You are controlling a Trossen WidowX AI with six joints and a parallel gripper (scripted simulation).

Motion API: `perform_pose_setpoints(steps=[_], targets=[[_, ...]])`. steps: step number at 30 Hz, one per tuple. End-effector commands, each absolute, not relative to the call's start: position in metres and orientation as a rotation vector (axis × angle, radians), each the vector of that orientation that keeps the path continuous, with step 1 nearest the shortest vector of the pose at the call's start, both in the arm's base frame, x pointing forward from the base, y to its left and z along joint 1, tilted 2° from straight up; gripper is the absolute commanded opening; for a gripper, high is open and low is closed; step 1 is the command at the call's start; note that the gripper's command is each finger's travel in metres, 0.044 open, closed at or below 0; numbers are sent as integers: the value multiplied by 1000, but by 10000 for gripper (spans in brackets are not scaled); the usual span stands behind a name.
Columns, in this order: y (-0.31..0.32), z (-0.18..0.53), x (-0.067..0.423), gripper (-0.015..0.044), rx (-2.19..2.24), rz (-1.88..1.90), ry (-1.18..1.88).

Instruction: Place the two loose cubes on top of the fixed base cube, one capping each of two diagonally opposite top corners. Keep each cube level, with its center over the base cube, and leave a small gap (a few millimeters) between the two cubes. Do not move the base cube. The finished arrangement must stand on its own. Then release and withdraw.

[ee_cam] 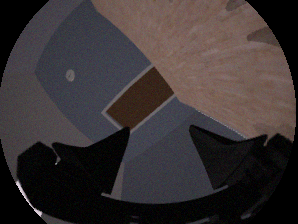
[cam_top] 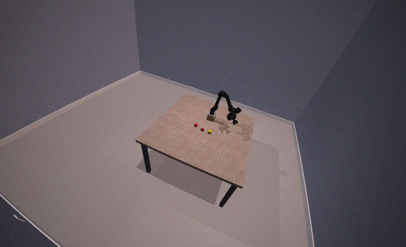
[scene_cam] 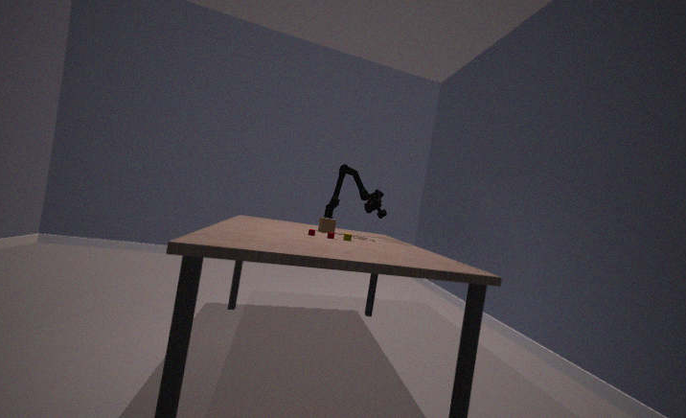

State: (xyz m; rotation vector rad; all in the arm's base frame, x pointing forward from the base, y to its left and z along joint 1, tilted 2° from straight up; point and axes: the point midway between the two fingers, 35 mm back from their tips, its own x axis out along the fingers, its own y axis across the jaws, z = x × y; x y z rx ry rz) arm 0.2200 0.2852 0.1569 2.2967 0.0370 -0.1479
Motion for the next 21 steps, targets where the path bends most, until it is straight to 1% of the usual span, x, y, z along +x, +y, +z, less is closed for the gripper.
perform_pose_setpoints(steps=[1,5,13,21], targets=[[285,157,221,374,2286,-150,37],[274,151,243,269,2072,-199,36],[239,137,291,265,1571,-323,83],[194,122,330,265,1096,-435,200]])
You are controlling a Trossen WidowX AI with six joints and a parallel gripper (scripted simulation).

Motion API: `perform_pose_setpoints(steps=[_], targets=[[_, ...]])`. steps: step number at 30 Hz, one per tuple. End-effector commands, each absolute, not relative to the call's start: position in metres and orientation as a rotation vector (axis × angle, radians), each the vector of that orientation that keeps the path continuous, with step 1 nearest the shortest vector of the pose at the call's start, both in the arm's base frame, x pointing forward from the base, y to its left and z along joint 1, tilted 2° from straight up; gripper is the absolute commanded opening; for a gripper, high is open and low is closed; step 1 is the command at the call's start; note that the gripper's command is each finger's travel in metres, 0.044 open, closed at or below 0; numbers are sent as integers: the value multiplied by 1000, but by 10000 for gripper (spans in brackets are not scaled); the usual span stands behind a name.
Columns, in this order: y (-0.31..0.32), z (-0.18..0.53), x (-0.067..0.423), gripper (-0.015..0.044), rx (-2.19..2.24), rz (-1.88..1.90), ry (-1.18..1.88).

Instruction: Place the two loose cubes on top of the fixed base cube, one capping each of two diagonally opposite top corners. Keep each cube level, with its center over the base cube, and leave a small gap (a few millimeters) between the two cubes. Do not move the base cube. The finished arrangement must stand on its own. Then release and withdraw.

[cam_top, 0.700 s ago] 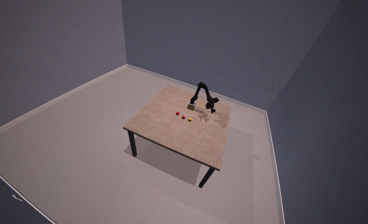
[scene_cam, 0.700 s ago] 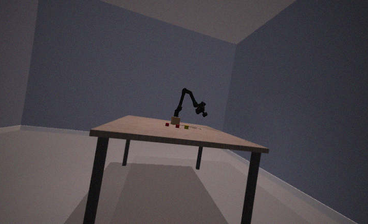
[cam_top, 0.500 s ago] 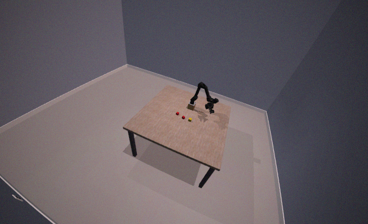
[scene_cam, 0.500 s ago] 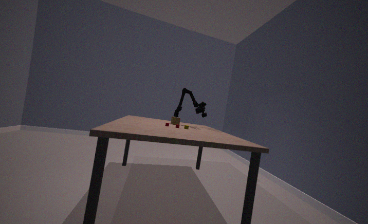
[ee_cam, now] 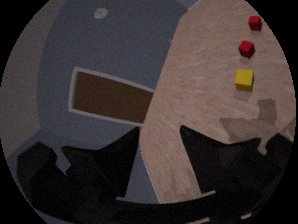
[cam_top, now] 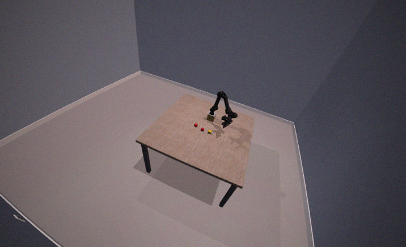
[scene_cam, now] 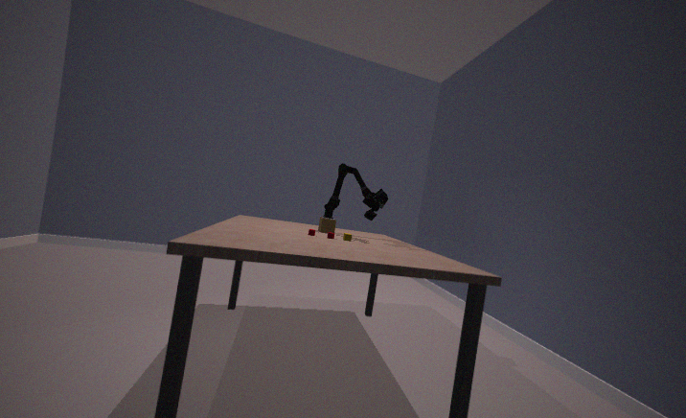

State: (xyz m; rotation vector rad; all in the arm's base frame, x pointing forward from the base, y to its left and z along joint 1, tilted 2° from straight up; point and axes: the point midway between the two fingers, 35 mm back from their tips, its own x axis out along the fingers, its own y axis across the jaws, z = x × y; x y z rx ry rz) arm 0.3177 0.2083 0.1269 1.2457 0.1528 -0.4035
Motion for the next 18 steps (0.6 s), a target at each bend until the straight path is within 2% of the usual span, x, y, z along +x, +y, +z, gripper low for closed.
perform_pose_setpoints(steps=[1,18], targets=[[188,120,334,265,1039,-446,219],[69,88,373,265,173,-517,668]])
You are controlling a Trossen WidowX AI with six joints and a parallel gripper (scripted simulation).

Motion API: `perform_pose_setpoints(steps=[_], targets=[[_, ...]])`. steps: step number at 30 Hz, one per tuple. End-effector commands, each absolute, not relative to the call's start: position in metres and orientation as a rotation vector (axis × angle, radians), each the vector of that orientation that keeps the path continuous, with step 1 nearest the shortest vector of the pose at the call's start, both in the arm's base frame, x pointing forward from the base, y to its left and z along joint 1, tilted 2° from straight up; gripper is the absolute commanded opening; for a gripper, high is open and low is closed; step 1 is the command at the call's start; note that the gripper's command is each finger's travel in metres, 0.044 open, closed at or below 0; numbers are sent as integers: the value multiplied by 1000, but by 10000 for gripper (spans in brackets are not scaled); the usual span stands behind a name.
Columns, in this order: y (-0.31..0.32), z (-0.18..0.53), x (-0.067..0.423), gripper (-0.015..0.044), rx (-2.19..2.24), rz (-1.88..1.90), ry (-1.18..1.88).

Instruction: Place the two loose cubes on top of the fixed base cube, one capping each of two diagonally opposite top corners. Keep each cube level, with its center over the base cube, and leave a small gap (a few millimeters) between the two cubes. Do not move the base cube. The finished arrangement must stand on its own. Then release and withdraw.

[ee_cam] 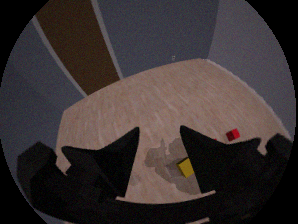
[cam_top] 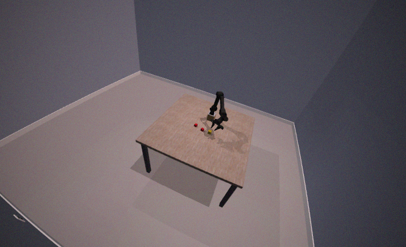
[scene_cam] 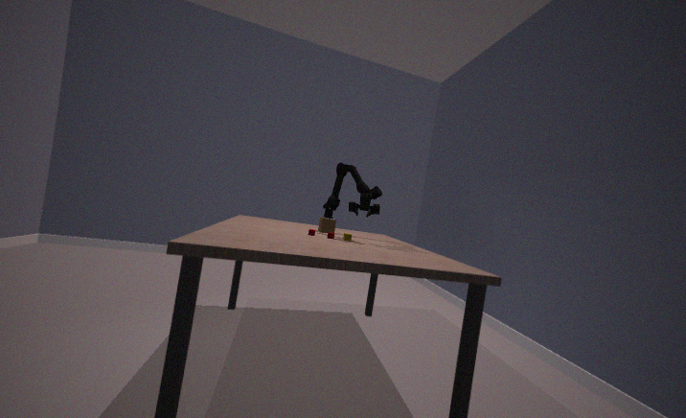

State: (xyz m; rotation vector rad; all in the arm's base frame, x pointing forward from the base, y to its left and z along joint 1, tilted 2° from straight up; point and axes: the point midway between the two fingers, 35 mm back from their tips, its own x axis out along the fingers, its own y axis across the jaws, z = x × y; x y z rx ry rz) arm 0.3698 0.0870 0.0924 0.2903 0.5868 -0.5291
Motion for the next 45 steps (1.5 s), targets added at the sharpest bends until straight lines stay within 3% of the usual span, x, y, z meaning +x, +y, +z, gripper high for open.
perform_pose_setpoints(steps=[1,26,45], targets=[[62,86,373,265,130,-512,700],[-98,57,324,265,-626,69,1391],[-166,58,246,265,-860,842,1369]])
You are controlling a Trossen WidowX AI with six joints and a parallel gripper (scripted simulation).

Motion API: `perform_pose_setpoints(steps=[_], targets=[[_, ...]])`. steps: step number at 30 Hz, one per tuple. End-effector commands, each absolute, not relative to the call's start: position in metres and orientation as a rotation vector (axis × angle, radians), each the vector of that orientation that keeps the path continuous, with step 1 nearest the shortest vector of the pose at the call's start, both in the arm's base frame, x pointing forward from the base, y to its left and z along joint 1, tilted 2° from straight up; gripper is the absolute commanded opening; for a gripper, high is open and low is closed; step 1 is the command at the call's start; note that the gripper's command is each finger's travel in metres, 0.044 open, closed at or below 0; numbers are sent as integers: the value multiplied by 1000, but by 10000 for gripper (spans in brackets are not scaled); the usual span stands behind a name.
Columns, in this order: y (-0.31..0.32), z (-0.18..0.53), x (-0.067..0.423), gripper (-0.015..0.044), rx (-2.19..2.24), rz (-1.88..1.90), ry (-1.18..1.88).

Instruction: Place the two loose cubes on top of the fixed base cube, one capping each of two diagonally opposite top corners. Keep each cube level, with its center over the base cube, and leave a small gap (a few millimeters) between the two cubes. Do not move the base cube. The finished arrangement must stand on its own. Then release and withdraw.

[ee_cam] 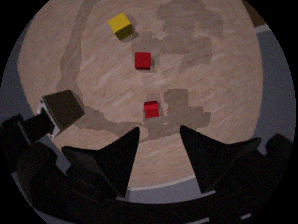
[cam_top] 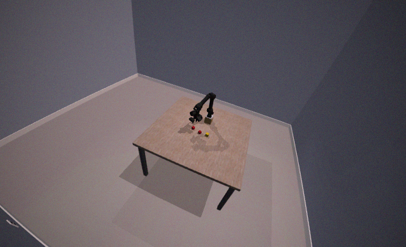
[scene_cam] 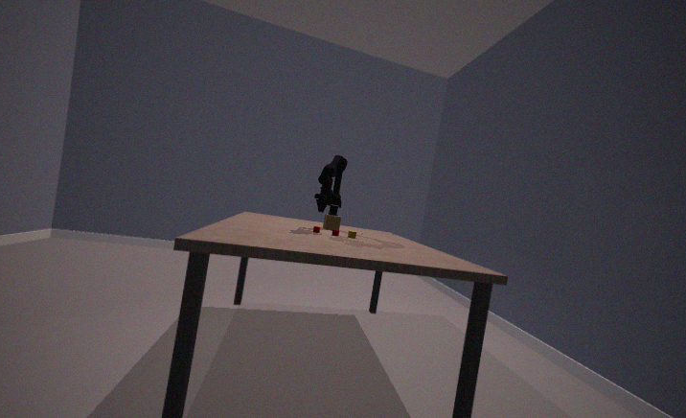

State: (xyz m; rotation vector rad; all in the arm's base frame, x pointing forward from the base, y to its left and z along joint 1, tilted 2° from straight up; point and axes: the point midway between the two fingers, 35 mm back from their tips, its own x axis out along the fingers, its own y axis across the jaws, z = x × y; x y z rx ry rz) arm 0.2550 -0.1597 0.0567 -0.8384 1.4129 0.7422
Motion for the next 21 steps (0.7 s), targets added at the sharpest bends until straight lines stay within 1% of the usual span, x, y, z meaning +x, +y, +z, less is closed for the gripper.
perform_pose_setpoints(steps=[1,7,13,21], targets=[[-167,58,244,265,-865,860,1360],[-168,56,243,265,-866,866,1356],[-166,-2,245,265,-866,866,1357],[-166,-19,245,265,-866,867,1357]])
